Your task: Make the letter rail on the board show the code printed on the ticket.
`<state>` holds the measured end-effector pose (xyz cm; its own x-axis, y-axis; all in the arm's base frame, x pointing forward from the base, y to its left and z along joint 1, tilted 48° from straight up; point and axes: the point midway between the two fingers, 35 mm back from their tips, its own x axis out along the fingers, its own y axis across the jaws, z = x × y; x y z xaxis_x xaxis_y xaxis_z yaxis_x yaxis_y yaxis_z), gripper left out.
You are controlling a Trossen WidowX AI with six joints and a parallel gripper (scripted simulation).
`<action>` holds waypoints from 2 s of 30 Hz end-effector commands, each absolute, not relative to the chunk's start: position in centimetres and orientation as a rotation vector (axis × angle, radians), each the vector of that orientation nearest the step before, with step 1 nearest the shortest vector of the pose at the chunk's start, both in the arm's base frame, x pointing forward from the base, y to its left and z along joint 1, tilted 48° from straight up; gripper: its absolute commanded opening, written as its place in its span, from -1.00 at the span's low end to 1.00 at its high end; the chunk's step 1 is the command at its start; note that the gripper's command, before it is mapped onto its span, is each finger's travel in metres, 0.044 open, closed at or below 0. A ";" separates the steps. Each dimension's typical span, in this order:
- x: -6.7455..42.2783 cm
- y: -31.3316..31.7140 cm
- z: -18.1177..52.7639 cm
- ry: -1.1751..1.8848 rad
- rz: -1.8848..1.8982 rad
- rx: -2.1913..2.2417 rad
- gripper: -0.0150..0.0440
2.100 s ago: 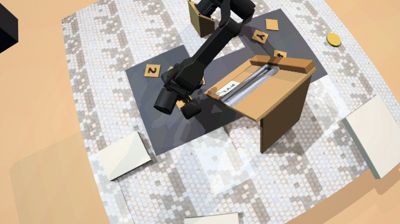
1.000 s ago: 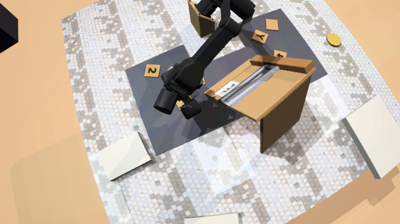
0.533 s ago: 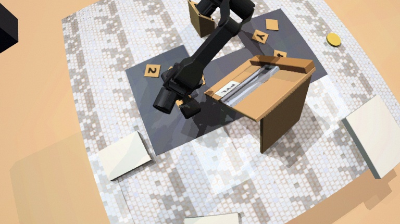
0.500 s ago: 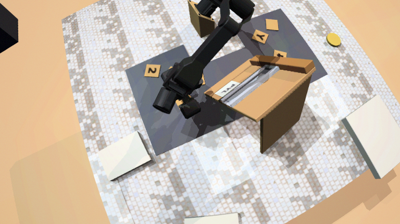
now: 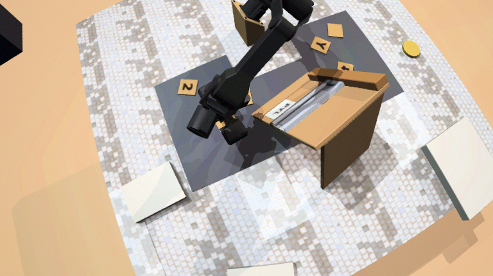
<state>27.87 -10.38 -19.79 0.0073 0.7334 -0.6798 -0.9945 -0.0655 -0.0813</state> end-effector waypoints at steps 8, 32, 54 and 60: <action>27.8 -10.9 -19.3 0.508 1.525 -0.676 -0.49; 28.4 -11.8 -18.6 0.548 1.457 -0.631 -0.49; 33.8 -14.8 -17.6 0.714 0.936 -0.231 -0.49; 35.2 -15.7 -16.9 0.713 0.821 -0.102 -0.49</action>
<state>34.78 -15.48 -17.32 0.4351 0.6385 -0.6349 -0.7394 0.6557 0.1527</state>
